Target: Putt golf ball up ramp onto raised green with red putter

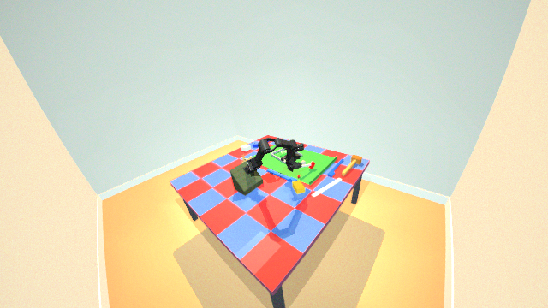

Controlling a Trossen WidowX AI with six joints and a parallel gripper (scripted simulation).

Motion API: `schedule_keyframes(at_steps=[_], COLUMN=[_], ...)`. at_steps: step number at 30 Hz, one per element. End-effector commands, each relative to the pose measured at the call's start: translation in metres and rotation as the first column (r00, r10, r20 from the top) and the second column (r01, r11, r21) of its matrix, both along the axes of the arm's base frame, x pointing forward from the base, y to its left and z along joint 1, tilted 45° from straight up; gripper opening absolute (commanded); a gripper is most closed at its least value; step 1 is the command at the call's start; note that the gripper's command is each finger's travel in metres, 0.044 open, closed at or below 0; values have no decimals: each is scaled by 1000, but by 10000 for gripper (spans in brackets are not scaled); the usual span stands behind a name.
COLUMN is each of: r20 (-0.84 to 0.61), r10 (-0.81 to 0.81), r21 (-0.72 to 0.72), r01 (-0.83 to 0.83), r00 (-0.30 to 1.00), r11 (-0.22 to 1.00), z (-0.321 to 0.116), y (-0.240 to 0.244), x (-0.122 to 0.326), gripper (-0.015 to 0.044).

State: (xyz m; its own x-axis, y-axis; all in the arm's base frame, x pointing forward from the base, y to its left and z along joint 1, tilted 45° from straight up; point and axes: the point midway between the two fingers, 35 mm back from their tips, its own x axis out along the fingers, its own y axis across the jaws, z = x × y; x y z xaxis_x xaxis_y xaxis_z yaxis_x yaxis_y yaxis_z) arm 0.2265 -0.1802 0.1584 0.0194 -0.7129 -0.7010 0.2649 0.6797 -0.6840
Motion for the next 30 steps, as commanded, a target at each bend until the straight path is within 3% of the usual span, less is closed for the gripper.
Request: schedule_keyframes(at_steps=[1,8,19,30], r20=[9,2,7,7], r10=[3,0,3,3], r21=[-2,4,6,10], r01=[-3,0,-3,-3], r00=[1000,1000,1000,1000], r11=[1000,1000,1000,1000], z=[5,-4,-90,-71], y=[-3,4,90,113], x=[0,4,35,37], gripper=[0,0,0,0])
